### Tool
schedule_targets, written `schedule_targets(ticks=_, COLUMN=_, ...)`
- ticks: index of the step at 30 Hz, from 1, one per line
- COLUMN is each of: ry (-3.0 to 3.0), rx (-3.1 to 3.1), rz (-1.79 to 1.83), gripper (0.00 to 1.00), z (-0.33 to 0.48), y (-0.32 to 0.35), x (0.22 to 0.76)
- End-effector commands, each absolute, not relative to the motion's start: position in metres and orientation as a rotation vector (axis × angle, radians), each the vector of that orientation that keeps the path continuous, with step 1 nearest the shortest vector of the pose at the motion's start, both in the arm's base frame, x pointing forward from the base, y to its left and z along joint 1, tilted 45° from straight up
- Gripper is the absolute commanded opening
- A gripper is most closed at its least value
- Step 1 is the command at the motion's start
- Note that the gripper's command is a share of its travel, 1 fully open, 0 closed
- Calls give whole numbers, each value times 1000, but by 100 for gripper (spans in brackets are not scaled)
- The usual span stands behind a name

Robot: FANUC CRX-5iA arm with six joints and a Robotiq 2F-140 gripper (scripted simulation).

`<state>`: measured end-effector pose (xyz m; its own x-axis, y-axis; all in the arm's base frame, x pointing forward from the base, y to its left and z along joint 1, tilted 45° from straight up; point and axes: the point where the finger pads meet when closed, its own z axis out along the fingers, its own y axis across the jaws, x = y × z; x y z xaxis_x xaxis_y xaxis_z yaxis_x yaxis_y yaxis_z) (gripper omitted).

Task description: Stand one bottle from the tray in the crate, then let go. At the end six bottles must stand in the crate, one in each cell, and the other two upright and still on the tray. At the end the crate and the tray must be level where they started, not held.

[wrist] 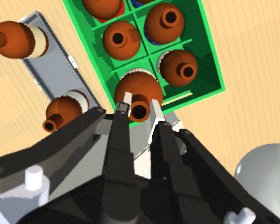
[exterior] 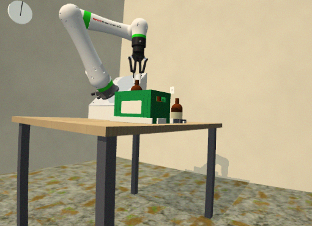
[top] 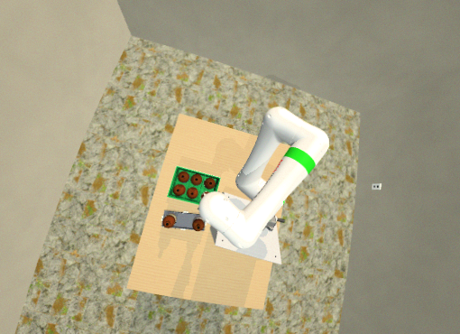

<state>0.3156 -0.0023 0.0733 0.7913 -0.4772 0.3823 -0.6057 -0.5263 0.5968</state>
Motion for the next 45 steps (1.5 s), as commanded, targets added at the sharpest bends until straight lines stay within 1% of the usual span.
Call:
schedule_targets(ticks=1, ry=-797, rx=2227, rz=220, gripper=0, z=73, y=-2, x=316)
schedule_targets(ticks=45, ry=-797, rx=2227, rz=220, gripper=0, z=53, y=-22, x=313)
